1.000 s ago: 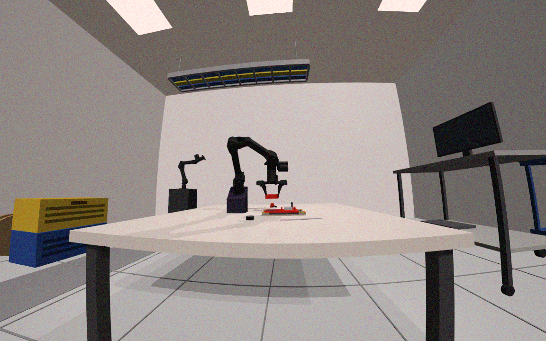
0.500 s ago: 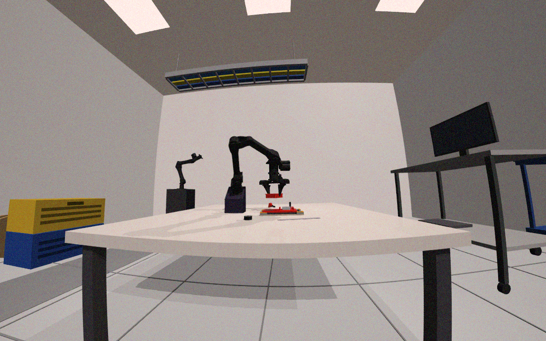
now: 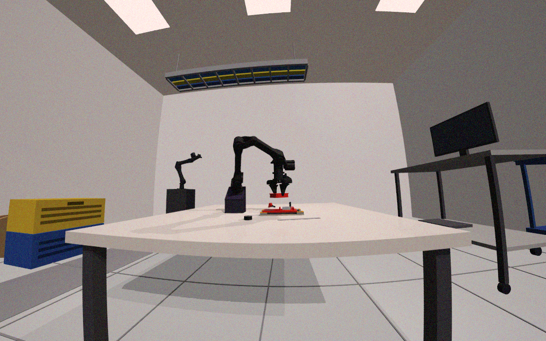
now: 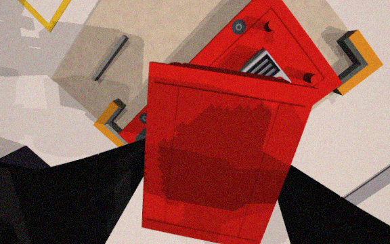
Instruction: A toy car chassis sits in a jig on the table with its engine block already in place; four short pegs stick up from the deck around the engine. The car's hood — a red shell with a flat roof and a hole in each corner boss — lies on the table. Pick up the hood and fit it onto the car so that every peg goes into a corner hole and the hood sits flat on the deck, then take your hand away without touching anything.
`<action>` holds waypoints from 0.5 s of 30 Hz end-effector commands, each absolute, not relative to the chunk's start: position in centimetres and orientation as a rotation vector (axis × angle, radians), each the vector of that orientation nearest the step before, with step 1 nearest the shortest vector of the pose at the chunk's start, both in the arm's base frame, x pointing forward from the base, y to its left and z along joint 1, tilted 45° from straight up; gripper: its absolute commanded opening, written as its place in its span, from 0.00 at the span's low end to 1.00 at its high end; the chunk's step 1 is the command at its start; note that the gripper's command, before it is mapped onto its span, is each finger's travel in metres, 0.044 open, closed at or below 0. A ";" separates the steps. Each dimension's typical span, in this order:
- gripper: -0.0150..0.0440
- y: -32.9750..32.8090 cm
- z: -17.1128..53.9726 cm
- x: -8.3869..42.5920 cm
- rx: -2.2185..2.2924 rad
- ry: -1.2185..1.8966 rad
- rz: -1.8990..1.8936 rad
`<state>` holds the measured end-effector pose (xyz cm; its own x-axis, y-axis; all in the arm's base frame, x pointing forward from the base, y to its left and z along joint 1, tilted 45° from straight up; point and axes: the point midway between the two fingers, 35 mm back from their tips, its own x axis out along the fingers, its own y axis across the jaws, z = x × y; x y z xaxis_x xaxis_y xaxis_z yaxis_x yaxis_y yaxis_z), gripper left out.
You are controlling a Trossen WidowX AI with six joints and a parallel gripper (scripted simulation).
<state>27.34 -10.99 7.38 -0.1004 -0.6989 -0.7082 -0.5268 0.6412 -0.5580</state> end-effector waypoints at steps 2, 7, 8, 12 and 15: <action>0.25 -11.2 7.5 28.2 -0.908 1.731 -0.304; 0.25 -11.4 7.6 29.1 -0.804 1.685 -0.423; 0.25 -11.5 7.6 29.2 -0.783 1.675 -0.447; 0.25 -11.6 7.6 30.0 -0.698 1.634 -0.538; 0.25 -11.8 7.6 30.5 -0.634 1.600 -0.606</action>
